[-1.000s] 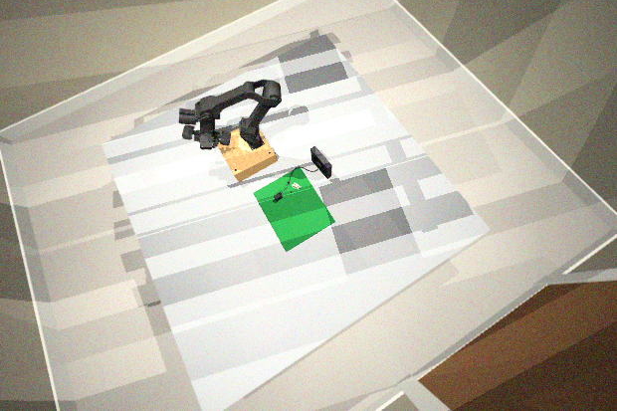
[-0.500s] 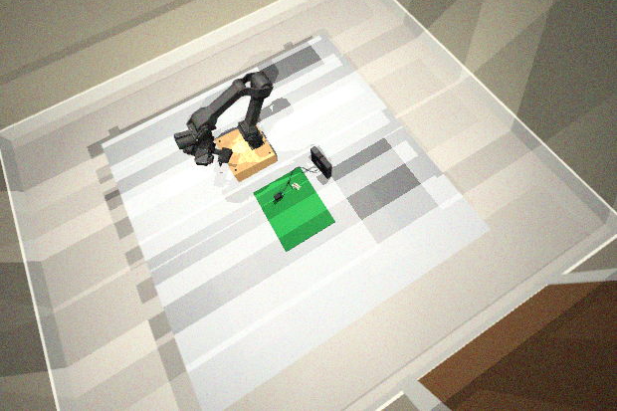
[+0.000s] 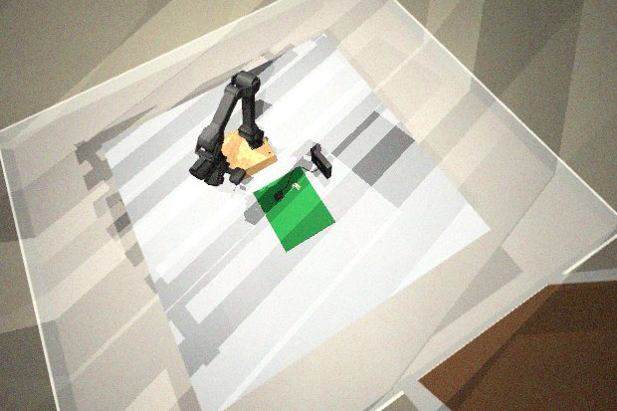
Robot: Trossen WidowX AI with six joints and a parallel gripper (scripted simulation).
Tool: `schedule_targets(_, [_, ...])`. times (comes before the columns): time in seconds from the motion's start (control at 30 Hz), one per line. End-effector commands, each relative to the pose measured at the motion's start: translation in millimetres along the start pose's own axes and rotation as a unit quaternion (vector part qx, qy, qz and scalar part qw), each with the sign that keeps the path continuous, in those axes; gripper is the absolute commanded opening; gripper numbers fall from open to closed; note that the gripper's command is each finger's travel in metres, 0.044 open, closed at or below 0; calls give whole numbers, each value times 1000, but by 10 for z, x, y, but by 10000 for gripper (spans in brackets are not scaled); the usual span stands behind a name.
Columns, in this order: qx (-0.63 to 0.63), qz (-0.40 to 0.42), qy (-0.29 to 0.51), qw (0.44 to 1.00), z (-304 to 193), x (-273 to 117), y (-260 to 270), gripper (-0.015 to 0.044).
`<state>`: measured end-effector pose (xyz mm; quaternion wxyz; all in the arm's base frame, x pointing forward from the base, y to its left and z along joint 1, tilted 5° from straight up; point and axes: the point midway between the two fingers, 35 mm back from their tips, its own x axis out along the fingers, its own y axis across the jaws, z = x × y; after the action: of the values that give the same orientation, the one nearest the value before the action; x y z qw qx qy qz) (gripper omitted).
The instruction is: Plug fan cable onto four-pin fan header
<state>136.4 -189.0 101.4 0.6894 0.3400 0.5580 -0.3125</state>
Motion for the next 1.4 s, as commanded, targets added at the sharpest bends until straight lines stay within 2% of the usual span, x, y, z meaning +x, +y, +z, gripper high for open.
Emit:
schedule_targets(0.0, [63, 7, 25, 998, 87, -63, 695, 440])
schedule_targets(0.53, [241, -40, 80, 966, -339, -111, 1854, 440])
schedule_targets(0.93, [247, -43, 81, 965, -360, -112, 1881, 440])
schedule_targets(1.03, [247, -42, 81, 965, -368, 44, 1892, 440])
schedule_targets(1.23, [247, -42, 81, 965, -509, 781, 1854, 440])
schedule_targets(1.37, [247, -42, 81, 965, -541, 874, 1837, 440])
